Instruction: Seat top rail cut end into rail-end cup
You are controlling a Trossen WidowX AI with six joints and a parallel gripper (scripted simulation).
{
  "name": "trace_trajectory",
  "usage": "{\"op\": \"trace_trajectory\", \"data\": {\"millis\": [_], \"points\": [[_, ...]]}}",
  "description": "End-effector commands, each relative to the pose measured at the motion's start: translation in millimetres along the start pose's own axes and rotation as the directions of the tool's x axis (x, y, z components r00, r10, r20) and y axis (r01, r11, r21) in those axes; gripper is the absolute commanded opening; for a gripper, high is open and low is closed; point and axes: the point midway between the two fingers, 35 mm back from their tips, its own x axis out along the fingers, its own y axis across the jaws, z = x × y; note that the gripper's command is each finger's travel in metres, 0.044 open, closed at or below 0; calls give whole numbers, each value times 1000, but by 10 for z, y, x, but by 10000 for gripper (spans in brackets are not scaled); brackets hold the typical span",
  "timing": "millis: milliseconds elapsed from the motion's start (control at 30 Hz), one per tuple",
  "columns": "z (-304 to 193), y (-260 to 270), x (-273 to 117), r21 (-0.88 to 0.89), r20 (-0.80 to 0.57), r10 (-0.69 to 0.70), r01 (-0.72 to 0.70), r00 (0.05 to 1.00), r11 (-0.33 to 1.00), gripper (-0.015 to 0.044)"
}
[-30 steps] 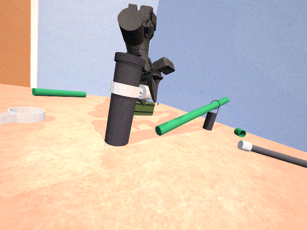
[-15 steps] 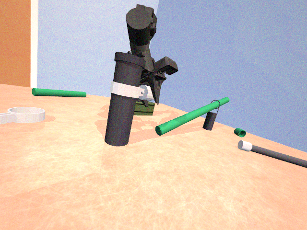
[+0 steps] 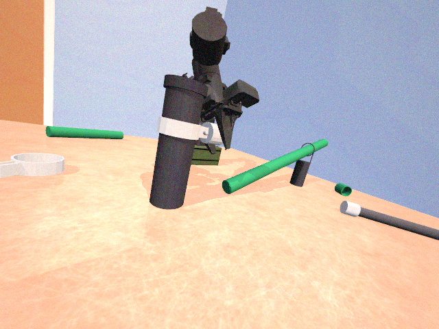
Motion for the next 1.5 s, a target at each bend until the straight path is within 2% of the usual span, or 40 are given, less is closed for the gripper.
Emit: {"op": "trace_trajectory", "data": {"millis": [0,400,1167,1467], "points": [[-10,-30,14,32,-24,0,1,1000,999,0],[-14,-91,48,97,-61,2,4,998,995,0],[-3,-75,41,78,-47,2,2,999,997,0],[-3,-75,41,78,-47,2,2,999,997,236]]}}
